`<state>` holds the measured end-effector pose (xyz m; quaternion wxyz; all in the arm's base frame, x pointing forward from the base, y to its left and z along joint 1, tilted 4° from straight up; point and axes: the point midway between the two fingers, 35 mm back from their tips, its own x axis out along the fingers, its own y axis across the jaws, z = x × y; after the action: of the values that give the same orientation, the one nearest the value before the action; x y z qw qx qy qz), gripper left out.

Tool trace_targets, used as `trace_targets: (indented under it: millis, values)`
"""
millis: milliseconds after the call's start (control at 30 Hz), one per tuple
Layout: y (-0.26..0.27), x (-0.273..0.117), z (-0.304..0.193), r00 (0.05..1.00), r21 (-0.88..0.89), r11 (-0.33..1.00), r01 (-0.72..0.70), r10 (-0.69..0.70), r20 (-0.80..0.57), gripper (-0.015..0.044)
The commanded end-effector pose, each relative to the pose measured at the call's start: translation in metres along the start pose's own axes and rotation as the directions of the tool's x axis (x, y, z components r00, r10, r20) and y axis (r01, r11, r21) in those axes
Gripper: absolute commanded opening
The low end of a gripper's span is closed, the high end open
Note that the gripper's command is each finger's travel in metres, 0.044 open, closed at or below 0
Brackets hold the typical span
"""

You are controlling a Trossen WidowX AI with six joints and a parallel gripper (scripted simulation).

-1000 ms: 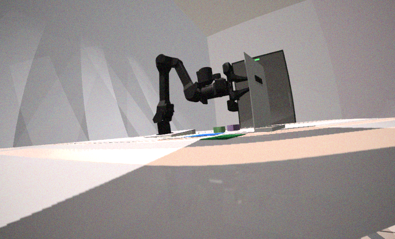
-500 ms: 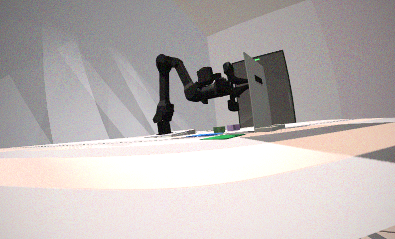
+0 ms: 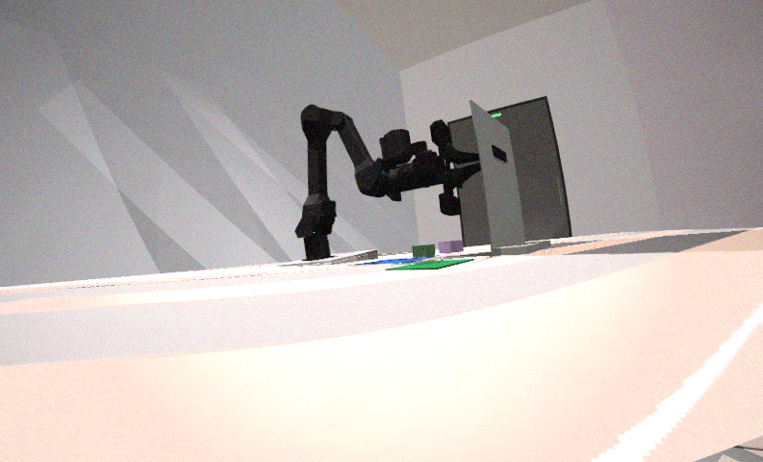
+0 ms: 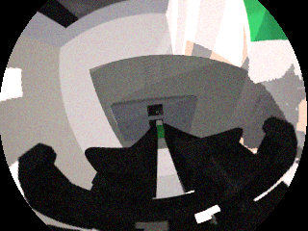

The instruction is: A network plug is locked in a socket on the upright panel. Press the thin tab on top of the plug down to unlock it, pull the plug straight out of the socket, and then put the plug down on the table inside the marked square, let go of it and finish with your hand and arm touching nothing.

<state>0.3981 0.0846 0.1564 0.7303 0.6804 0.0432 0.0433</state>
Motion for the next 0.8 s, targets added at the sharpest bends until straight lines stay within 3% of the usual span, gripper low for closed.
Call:
trace_targets:
  millis: [0,767]
  values:
    - [0.000,-0.003,-0.001,1.000,0.000,1.000,0.000,0.000,-0.001,0.0000]
    - [0.000,-0.017,-0.005,1.000,0.000,1.000,0.001,-0.001,-0.001,0.0000]
